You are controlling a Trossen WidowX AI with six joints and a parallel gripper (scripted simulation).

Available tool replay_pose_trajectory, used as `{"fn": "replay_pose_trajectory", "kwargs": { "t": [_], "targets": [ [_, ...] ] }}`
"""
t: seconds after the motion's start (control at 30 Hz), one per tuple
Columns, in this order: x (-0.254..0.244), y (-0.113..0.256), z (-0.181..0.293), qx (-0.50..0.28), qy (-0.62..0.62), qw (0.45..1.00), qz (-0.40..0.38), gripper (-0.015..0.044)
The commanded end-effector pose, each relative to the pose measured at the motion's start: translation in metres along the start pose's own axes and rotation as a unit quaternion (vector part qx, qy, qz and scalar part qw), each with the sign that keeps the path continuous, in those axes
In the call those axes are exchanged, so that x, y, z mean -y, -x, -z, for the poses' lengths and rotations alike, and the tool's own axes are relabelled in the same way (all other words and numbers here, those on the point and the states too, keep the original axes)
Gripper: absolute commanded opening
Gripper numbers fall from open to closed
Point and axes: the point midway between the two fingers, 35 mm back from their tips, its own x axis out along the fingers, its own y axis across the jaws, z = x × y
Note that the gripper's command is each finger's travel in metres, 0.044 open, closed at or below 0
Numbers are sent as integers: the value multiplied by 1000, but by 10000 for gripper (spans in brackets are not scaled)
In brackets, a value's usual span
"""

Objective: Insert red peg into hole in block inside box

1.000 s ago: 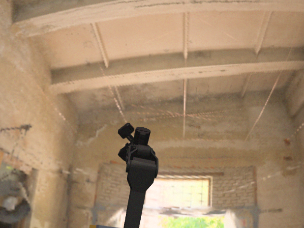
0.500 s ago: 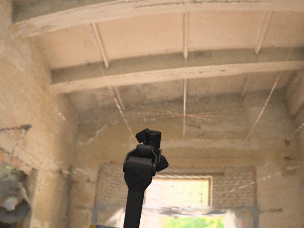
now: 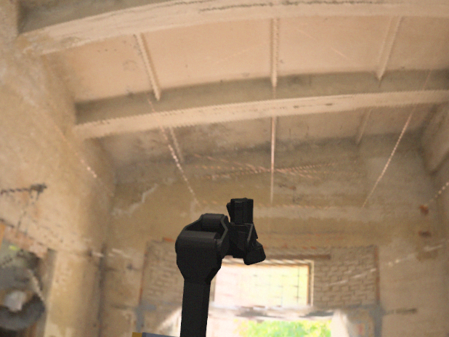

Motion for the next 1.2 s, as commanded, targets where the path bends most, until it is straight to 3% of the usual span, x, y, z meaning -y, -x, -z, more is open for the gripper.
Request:
{"fn": "replay_pose_trajectory", "kwargs": {
  "t": [0.0, 0.6, 1.17],
  "targets": [
    [-6, 6, 17, -21, -22, 999, -12, 440],
    [-60, 41, 89, -109, -170, 975, -88, 440],
    [-99, 96, 154, -226, -319, 912, -122, 440]
  ]
}}
